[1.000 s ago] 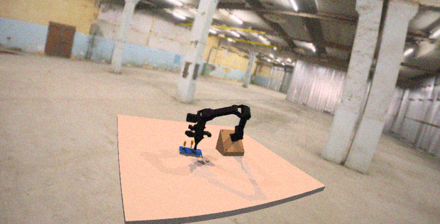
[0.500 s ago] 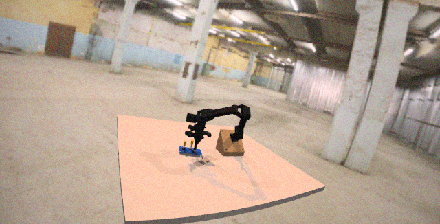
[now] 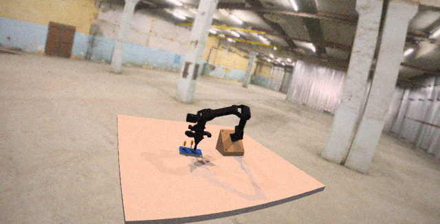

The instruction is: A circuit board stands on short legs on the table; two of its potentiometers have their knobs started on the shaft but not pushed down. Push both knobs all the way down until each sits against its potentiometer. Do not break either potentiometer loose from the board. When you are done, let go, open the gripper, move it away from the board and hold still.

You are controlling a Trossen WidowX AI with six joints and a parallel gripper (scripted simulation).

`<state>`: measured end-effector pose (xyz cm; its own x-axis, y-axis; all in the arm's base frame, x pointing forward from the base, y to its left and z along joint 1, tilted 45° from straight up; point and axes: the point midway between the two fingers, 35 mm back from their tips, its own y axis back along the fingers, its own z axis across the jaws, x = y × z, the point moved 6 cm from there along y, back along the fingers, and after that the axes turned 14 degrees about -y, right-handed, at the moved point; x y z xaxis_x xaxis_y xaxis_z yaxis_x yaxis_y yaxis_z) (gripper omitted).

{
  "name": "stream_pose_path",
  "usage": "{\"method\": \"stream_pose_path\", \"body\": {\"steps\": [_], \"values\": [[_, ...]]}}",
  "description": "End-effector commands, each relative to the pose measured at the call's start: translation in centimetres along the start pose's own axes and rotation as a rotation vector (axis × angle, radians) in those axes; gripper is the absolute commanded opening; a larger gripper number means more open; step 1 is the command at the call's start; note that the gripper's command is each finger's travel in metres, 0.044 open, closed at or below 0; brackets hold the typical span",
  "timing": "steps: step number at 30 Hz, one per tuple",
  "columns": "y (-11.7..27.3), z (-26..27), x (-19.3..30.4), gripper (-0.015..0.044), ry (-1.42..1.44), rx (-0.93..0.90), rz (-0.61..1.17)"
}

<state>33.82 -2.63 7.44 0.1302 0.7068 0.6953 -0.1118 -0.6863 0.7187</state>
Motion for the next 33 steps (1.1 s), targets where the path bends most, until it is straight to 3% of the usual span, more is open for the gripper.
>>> {"method": "stream_pose_path", "body": {"steps": [1,21,29,33], "values": [[-1.1,0.2,0.2,0.0,0.018,0.018,0.007],[2.0,0.3,0.2,0.0,0.018,0.018,0.005],[1.5,0.2,0.2,0.021,0.014,0.022,0.007],[3.2,0.9,-0.3,0.0105,0.06,-0.042,-0.024]]}}
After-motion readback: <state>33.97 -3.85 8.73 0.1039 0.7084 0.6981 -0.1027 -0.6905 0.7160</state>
